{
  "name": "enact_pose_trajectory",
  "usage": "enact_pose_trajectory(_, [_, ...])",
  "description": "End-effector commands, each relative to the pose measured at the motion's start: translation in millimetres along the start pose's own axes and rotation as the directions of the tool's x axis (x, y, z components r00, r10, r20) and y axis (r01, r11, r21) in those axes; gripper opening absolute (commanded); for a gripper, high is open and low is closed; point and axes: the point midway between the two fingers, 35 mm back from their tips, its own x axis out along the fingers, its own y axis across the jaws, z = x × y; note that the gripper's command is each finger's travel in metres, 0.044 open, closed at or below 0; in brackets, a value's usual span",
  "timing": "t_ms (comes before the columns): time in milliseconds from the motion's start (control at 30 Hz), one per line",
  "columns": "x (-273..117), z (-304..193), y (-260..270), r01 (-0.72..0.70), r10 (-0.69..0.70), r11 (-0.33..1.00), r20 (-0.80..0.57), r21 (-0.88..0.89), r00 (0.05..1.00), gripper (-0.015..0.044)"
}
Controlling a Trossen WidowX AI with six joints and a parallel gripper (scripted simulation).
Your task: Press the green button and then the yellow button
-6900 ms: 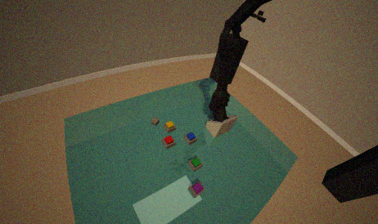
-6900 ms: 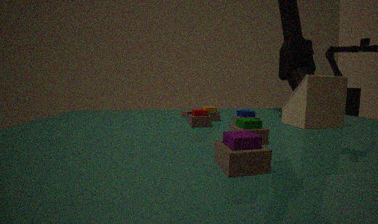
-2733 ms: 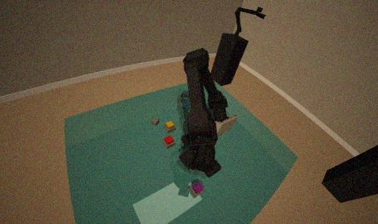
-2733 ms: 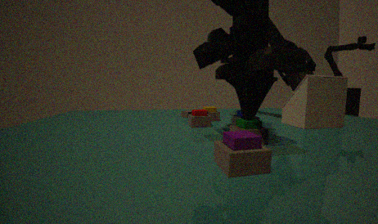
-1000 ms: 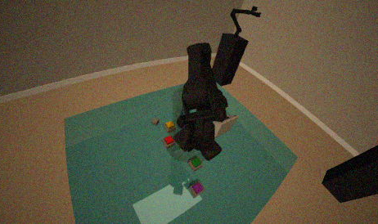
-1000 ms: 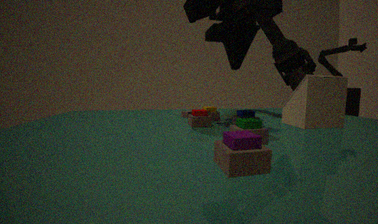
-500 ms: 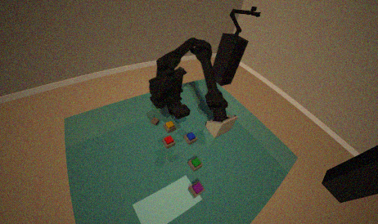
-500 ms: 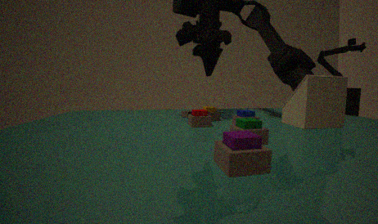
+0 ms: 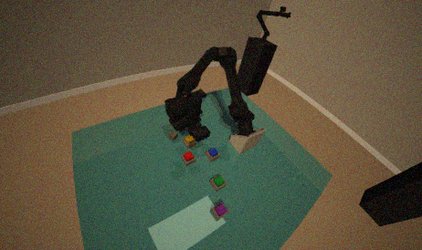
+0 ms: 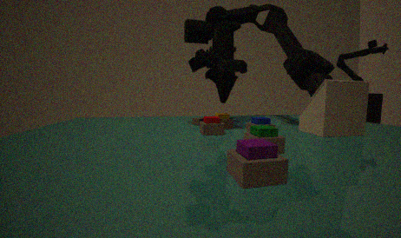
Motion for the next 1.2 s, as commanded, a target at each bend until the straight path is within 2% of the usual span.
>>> enact_pose_trajectory(0, [6, 1, -2, 0.005, -0.005, 1.0, 0.013, 0.0, 1.0, 0.002])
enact_pose_trajectory(633, [36, 1, -2, 0.007, -0.007, 1.0, 0.013, 0.0, 1.0, 0.002])
enact_pose_trajectory(1167, [37, 1, -2, 0.007, -0.007, 1.0, 0.013, 0.0, 1.0, 0.002])
